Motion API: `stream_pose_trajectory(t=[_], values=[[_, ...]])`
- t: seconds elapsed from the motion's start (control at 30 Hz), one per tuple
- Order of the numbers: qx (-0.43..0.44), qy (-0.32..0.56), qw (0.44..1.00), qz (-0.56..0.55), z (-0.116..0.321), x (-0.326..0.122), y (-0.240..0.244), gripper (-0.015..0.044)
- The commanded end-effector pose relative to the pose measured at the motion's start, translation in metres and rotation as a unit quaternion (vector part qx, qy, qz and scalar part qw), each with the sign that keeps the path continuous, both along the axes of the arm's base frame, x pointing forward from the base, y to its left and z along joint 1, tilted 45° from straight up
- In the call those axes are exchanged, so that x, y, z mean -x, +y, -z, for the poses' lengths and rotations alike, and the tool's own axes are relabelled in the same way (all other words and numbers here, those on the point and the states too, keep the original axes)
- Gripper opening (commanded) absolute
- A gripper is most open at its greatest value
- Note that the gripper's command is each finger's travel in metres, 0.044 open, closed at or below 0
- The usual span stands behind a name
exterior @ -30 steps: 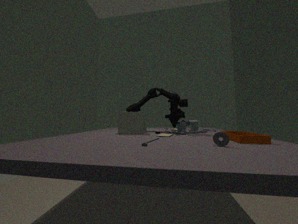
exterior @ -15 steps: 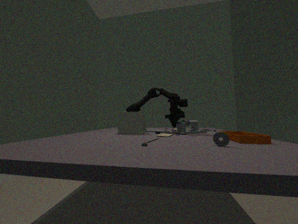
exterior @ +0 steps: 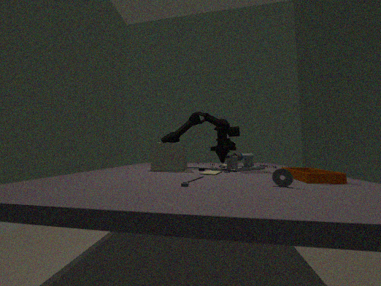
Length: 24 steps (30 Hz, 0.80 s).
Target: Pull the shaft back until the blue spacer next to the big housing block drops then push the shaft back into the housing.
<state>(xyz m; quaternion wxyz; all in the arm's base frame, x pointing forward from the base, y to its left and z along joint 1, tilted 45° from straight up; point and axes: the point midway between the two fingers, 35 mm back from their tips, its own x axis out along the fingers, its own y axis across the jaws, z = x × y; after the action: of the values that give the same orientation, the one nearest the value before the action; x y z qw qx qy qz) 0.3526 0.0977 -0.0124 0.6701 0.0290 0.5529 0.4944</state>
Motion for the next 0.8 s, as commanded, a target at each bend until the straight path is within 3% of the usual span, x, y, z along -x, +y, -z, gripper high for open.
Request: stream_pose_trajectory(t=[0.0,0.77], values=[[0.002,0.0,1.0,0.001,0.0012,0.0013,-0.0016,0.0],[0.002,0.0,1.0,0.001,0.0023,0.0034,-0.003,0.0]])
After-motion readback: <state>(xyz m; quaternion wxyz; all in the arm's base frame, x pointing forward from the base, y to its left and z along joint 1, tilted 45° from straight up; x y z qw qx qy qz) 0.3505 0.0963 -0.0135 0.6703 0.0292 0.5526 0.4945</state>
